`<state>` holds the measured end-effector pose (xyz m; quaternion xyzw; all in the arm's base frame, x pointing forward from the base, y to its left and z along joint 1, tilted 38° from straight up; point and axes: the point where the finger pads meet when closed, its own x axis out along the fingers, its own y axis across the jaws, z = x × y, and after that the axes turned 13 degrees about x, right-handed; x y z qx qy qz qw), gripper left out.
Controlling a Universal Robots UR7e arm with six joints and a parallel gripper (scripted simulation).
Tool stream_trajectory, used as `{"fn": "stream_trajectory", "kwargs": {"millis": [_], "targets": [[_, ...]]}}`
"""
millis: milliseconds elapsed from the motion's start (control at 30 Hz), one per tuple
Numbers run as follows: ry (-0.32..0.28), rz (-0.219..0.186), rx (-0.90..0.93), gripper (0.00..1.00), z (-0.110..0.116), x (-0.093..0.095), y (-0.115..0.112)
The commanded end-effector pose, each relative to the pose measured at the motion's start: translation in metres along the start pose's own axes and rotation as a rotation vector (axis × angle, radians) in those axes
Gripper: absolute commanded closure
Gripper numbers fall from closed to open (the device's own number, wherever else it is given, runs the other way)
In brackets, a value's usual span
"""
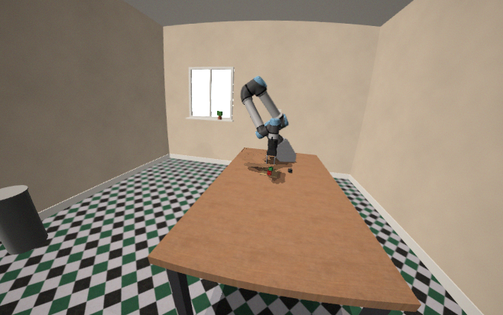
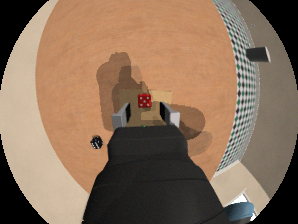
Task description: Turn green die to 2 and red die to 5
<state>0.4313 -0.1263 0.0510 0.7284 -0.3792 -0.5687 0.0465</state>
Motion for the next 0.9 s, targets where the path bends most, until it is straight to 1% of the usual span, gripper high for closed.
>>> {"fn": "stream_trajectory", "kwargs": {"millis": [0, 133, 200, 333, 667, 700, 767, 867], "targets": [[0.001, 0.0, 0.0, 0.0, 0.0, -0.003, 0.0], [0.001, 0.0, 0.0, 0.0, 0.0, -0.011, 0.0], [0.001, 0.0, 0.0, 0.0, 0.0, -0.011, 0.0], [0.001, 0.0, 0.0, 0.0, 0.0, -0.027, 0.0], [0.001, 0.0, 0.0, 0.0, 0.0, -0.072, 0.0], [0.001, 0.0, 0.0, 0.0, 0.0, -0.075, 0.0], [0.001, 0.0, 0.0, 0.0, 0.0, -0.075, 0.0], [0.001, 0.0, 0.0, 0.0, 0.0, -0.082, 0.0]]}}
